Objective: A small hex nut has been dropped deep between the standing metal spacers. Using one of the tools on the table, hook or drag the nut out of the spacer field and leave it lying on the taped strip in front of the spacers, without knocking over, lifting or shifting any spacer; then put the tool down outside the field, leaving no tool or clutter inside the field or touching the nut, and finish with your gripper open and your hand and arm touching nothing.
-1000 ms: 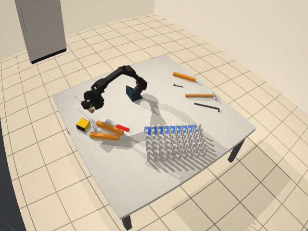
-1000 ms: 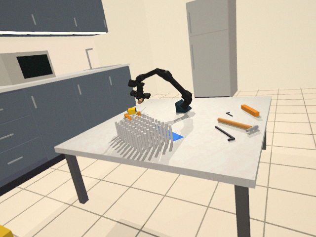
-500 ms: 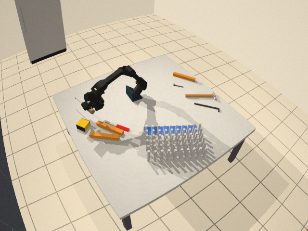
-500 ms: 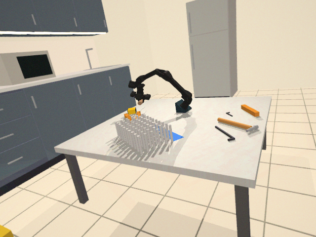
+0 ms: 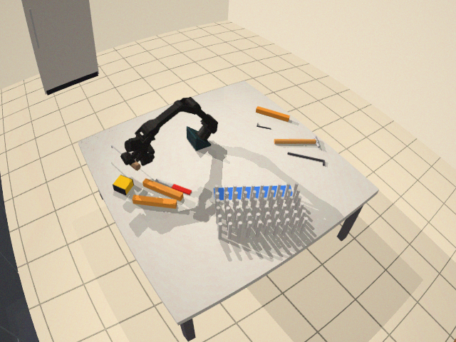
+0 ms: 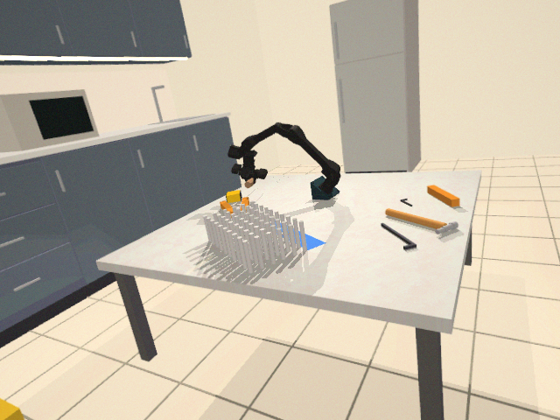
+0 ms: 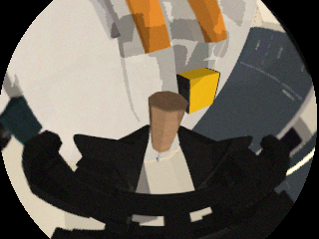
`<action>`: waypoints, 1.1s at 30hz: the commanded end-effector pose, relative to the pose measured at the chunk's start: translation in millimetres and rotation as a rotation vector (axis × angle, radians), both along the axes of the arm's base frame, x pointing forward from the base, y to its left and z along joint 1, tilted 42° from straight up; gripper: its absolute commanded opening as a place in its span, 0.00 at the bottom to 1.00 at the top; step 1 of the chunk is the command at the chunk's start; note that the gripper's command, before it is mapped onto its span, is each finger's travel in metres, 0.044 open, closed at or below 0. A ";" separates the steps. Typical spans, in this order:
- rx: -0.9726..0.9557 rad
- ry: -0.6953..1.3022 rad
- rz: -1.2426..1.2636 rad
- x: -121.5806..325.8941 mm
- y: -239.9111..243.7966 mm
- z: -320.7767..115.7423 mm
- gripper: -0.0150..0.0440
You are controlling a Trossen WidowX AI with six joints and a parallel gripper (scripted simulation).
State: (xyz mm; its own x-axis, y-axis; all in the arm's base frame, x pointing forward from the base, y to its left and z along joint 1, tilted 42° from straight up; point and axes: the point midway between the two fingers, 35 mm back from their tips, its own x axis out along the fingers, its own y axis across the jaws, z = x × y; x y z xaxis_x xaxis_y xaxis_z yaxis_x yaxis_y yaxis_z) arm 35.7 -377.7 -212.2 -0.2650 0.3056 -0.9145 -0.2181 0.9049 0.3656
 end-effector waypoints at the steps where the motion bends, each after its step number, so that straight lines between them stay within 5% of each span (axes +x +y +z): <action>1: -0.003 0.001 -0.004 0.4 1.4 -2.1 0.25; 33: -0.003 0.000 -0.004 1.6 17.8 -17.9 0.25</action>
